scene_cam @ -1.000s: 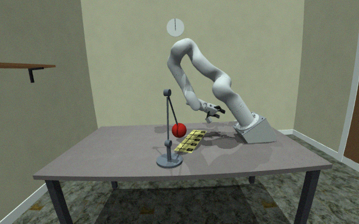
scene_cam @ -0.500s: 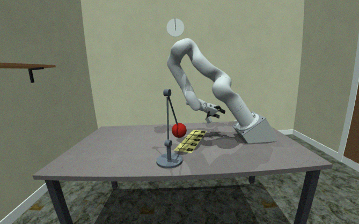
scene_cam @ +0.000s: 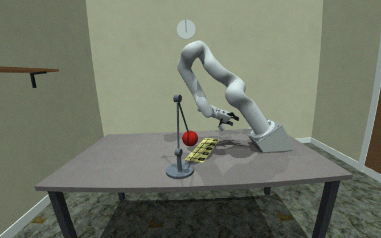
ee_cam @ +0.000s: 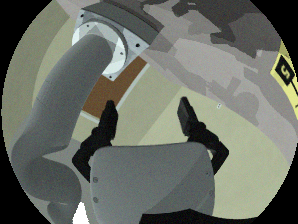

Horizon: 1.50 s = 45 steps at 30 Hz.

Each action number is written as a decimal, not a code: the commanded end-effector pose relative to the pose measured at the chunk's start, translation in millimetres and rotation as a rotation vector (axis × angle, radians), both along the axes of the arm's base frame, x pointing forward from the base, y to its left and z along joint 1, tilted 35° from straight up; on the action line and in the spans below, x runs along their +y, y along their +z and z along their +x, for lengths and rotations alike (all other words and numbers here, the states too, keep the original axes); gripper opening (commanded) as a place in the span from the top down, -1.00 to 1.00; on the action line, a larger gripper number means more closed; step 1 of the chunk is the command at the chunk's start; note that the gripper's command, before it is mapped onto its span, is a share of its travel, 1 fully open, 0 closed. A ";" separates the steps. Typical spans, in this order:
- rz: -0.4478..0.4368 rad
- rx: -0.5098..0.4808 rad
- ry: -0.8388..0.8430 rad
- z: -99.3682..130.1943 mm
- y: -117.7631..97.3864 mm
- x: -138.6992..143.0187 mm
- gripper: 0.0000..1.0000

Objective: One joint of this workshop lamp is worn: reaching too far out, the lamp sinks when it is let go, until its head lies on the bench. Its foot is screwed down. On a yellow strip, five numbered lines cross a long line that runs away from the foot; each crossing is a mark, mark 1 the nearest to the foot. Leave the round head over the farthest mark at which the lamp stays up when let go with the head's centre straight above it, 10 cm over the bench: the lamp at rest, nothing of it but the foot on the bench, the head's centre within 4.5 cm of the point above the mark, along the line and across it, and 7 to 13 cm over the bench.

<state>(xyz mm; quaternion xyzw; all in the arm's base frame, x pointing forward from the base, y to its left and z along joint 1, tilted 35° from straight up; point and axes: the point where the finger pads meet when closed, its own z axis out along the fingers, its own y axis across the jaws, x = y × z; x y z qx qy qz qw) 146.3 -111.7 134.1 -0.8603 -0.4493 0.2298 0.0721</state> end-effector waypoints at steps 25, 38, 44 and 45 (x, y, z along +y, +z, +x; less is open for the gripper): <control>0.079 0.080 -0.270 16.2 38.5 32.3 -1.00; 0.138 0.139 -0.472 36.4 67.2 49.9 -1.00; 0.164 0.165 -0.563 46.0 80.1 57.6 -1.00; 0.164 0.165 -0.563 46.0 80.1 57.6 -1.00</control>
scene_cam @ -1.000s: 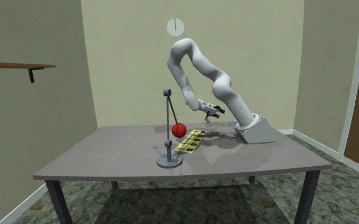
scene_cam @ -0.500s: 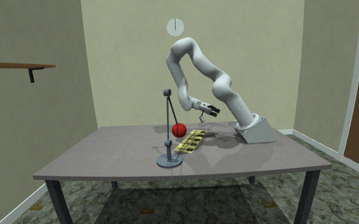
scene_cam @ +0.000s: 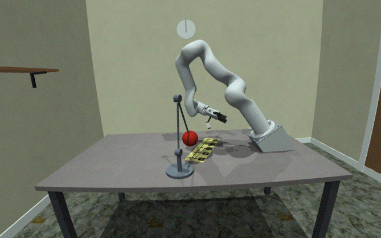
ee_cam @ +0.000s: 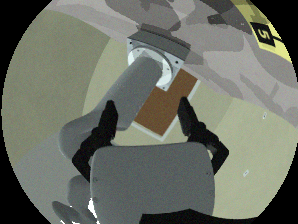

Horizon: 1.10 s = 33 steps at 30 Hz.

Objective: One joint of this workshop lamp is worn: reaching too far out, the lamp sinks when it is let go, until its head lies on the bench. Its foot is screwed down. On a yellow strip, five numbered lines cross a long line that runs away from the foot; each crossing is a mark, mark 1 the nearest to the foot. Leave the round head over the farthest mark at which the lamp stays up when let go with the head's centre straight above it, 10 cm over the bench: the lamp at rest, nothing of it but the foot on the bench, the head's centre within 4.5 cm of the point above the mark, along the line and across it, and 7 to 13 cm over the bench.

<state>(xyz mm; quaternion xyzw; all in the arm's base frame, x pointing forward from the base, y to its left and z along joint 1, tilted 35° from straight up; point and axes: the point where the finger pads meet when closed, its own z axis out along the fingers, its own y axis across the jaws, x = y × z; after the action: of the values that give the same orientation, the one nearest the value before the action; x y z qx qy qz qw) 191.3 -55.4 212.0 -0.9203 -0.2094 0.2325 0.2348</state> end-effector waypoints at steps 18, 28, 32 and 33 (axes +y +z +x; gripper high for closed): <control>0.091 0.091 -0.308 40.2 43.1 12.2 -1.00; 0.145 0.145 -0.491 67.3 67.0 10.3 -1.00; 0.167 0.167 -0.565 78.1 76.5 9.6 -1.00; 0.167 0.167 -0.565 78.1 76.5 9.6 -1.00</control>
<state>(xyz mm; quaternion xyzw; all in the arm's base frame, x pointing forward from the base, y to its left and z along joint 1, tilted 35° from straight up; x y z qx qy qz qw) 265.5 -45.7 284.8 -0.9001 0.0437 0.2161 0.3757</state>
